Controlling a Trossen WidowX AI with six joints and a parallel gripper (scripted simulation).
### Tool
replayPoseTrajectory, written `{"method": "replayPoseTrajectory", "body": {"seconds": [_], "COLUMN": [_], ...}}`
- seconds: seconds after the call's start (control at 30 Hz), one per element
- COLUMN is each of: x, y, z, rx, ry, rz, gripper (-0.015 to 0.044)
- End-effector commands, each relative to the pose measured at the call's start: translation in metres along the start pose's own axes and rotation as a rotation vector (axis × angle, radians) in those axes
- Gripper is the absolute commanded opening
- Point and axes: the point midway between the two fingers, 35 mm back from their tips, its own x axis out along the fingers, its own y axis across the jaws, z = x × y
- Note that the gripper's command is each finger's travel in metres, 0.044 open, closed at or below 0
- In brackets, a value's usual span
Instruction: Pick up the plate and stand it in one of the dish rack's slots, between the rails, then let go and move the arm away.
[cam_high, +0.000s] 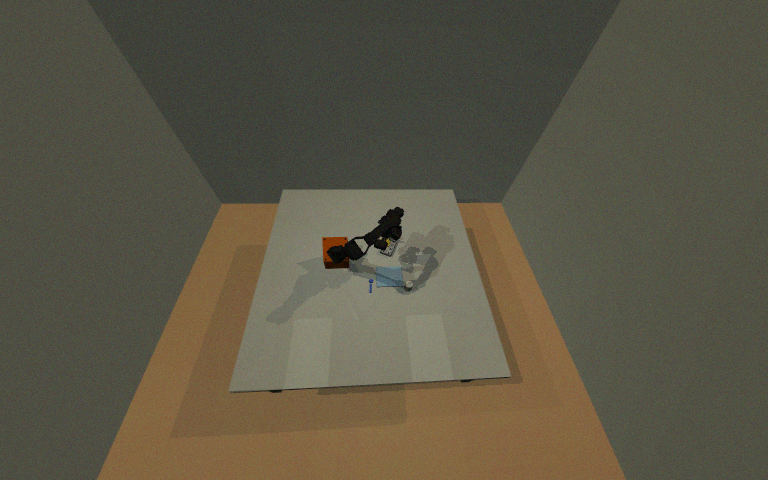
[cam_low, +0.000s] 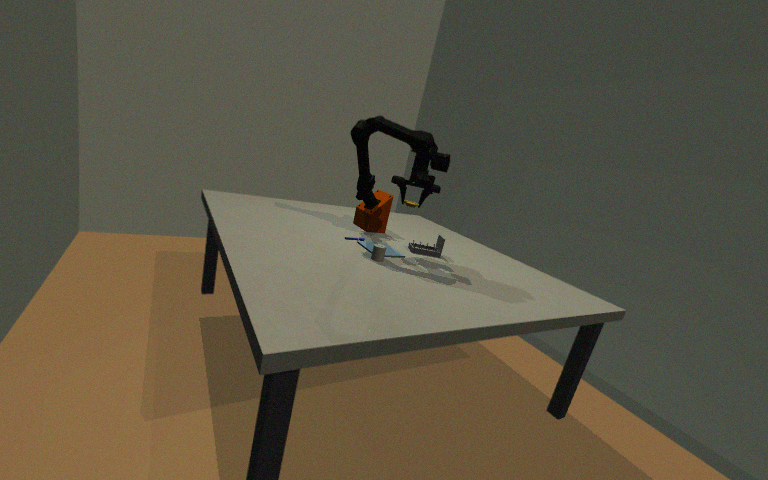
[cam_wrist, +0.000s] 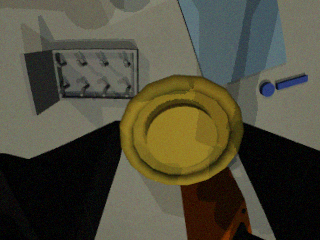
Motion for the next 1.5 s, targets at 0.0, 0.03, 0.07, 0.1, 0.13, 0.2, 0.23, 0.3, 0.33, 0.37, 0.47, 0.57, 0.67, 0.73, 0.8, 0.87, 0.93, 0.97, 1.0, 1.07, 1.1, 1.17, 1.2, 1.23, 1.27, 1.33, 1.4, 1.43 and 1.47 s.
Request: {"method": "replayPoseTrajectory", "body": {"seconds": [0.0, 0.03, 0.07, 0.1, 0.13, 0.2, 0.23, 0.3, 0.33, 0.37, 0.47, 0.57, 0.67, 0.73, 0.8, 0.87, 0.93, 0.97, 1.0, 1.07, 1.1, 1.17, 1.2, 1.23, 1.27, 1.33, 1.4, 1.43, 1.47], "x": [0.003, 0.006, 0.009, 0.012, 0.015, 0.021, 0.024, 0.030, 0.032, 0.035, 0.043, 0.051, 0.058, 0.062, 0.067, 0.071, 0.075, 0.077, 0.079, 0.083, 0.084, 0.088, 0.090, 0.091, 0.093, 0.096, 0.099, 0.101, 0.102], "y": [0.002, 0.002, 0.003, 0.003, 0.004, 0.005, 0.005, 0.006, 0.007, 0.008, 0.010, 0.012, 0.014, 0.015, 0.016, 0.018, 0.019, 0.020, 0.020, 0.021, 0.022, 0.023, 0.024, 0.024, 0.025, 0.026, 0.027, 0.027, 0.028], "z": [-0.003, -0.004, -0.004, -0.005, -0.006, -0.007, -0.008, -0.009, -0.010, -0.011, -0.013, -0.015, -0.017, -0.018, -0.019, -0.021, -0.022, -0.022, -0.022, -0.023, -0.023, -0.024, -0.024, -0.025, -0.025, -0.025, -0.025, -0.026, -0.026], "rx": [0.007, -0.008, -0.026, -0.043, -0.061, -0.097, -0.114, -0.150, -0.167, -0.185, -0.238, -0.290, -0.341, -0.374, -0.407, -0.440, -0.472, -0.488, -0.503, -0.534, -0.550, -0.580, -0.595, -0.610, -0.624, -0.653, -0.681, -0.695, -0.709], "ry": [0.013, 0.027, 0.044, 0.060, 0.076, 0.106, 0.121, 0.149, 0.163, 0.176, 0.212, 0.243, 0.268, 0.283, 0.294, 0.303, 0.310, 0.312, 0.314, 0.315, 0.314, 0.311, 0.308, 0.305, 0.300, 0.290, 0.276, 0.269, 0.260], "rz": [0.006, 0.012, 0.020, 0.029, 0.039, 0.059, 0.070, 0.094, 0.107, 0.120, 0.163, 0.210, 0.260, 0.296, 0.332, 0.370, 0.409, 0.429, 0.449, 0.489, 0.509, 0.550, 0.571, 0.592, 0.613, 0.654, 0.695, 0.716, 0.737], "gripper": [0.0000, 0.0000, 0.0000, 0.0000, 0.0000, 0.0000, 0.0000, 0.0000, 0.0000, 0.0000, 0.0000, 0.0000, 0.0000, 0.0000, 0.0000, 0.0000, 0.0000, 0.0000, 0.0000, 0.0000, 0.0000, 0.0000, 0.0000, 0.0000, 0.0000, 0.0000, 0.0000, 0.0000, 0.0000]}}
